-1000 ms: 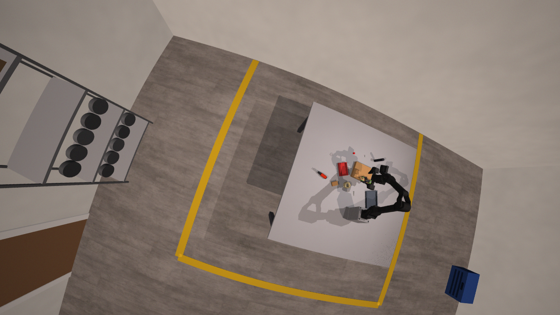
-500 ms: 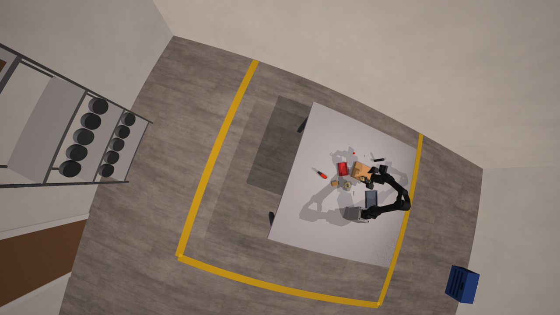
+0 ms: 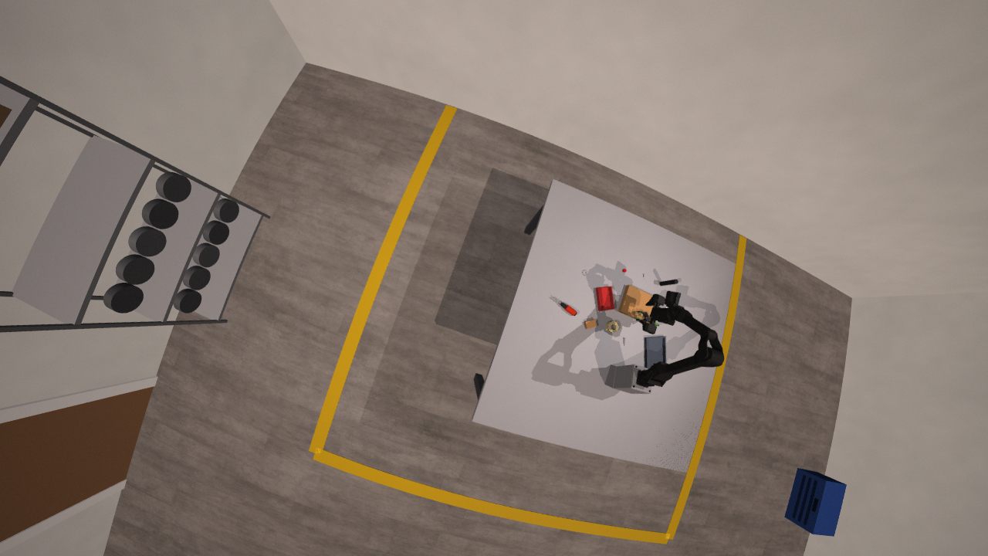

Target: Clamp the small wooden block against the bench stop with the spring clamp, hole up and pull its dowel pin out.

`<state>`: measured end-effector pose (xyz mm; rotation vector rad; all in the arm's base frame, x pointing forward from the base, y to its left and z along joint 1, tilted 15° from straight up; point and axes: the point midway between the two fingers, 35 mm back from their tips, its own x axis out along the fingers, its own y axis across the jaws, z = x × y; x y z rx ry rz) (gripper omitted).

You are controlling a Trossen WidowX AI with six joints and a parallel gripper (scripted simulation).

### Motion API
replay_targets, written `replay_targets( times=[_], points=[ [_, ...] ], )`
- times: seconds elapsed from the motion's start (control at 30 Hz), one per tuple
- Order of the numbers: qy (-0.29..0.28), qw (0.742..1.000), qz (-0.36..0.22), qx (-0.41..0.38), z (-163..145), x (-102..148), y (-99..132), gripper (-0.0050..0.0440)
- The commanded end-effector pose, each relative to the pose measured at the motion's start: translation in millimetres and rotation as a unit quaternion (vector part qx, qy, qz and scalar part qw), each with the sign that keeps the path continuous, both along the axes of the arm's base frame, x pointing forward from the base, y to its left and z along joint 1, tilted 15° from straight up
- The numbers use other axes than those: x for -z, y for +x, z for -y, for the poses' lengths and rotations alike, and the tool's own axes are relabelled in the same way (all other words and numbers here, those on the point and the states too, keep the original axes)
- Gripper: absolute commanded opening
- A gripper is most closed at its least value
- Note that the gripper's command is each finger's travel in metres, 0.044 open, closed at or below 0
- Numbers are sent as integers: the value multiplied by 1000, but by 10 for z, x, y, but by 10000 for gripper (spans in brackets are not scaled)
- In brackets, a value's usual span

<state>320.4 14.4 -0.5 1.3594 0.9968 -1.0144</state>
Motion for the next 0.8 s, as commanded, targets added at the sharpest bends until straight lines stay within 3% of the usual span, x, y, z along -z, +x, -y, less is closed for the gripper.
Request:
replay_targets(
  times=[0.0, 0.6, 0.77],
  points=[
    [-1, 1000, -9, 2, 5, 109, -14, 440],
    [-1, 1000, -9, 2, 4, 292, 19, 440],
    [-1, 1000, -9, 2, 4, 292, 19, 390]
  ],
)
